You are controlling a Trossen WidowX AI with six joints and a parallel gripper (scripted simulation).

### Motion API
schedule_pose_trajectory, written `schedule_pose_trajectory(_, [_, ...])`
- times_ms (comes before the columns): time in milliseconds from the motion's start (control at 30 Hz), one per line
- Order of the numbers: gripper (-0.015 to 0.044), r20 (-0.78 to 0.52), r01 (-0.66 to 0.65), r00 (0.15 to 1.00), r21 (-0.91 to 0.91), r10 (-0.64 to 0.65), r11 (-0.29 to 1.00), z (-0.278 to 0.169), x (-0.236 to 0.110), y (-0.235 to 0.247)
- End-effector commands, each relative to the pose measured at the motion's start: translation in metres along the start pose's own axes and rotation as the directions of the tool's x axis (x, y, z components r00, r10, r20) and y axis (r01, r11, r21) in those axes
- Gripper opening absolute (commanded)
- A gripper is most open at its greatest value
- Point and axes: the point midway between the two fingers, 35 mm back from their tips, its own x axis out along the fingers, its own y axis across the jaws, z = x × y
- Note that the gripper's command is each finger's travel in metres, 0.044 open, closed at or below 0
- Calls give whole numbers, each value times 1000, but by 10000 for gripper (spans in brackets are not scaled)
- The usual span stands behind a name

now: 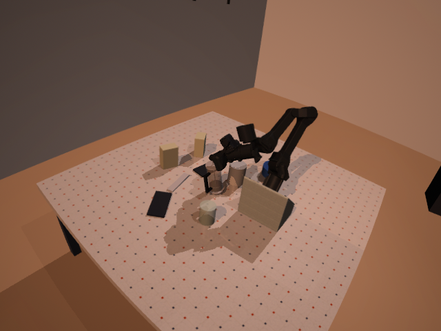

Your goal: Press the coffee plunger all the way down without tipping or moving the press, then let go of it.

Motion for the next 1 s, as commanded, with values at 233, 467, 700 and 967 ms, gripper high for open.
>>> schedule_pose_trajectory(233, [115,-24,5,1000,-24,-6,1000,-7,5,1])
schedule_pose_trajectory(467, [115,-24,5,1000,-24,-6,1000,-7,5,1])
schedule_pose_trajectory(700, [115,-24,5,1000,-24,-6,1000,-6,6,2])
schedule_pose_trajectory(967, [115,-11,3,1000,-14,-4,1000,-3,4,2])
